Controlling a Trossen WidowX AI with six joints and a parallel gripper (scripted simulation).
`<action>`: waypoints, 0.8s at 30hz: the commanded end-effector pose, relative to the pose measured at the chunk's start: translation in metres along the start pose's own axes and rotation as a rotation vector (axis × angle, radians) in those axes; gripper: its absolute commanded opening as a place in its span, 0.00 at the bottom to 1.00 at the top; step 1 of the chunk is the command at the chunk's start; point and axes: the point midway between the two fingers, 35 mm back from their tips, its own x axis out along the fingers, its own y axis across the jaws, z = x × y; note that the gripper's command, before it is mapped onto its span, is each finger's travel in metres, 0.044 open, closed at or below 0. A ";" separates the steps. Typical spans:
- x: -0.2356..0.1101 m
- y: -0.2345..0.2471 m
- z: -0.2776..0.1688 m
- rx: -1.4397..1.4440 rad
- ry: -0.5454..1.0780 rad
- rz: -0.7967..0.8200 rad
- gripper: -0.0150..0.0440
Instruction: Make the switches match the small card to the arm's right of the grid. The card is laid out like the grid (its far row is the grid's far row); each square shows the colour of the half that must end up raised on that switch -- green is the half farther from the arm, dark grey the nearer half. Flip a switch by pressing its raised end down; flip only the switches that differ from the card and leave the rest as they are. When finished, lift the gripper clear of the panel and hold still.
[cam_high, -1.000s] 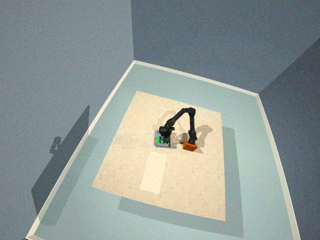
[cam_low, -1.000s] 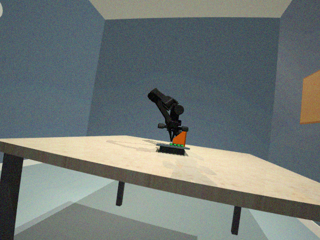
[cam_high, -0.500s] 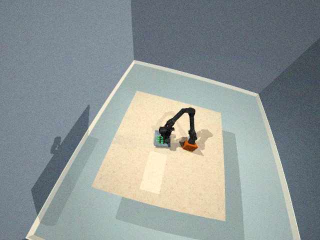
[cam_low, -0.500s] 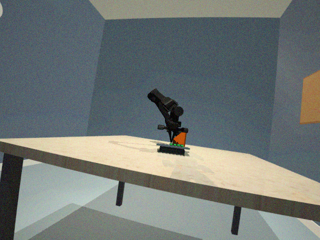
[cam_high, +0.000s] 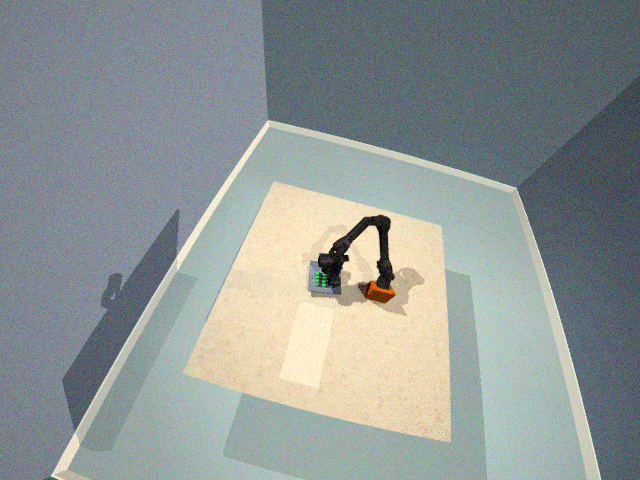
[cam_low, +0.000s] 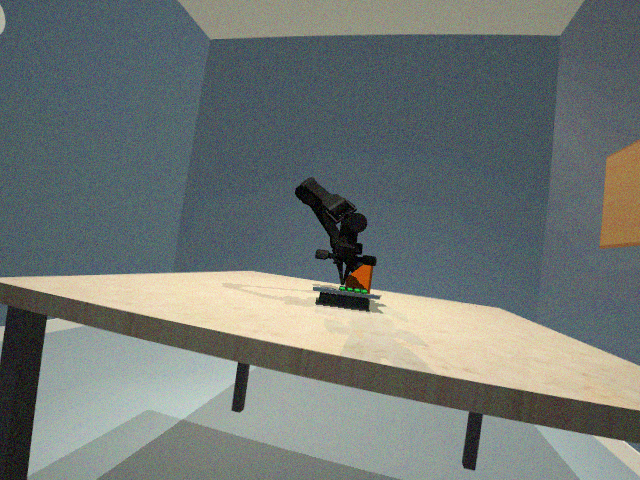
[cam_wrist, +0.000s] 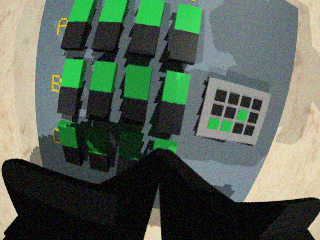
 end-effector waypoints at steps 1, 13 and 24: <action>0.001 -0.001 0.000 -0.004 0.000 -0.005 0.25; 0.002 -0.001 0.000 -0.004 0.000 -0.005 0.25; 0.003 -0.001 0.000 -0.004 0.000 -0.005 0.25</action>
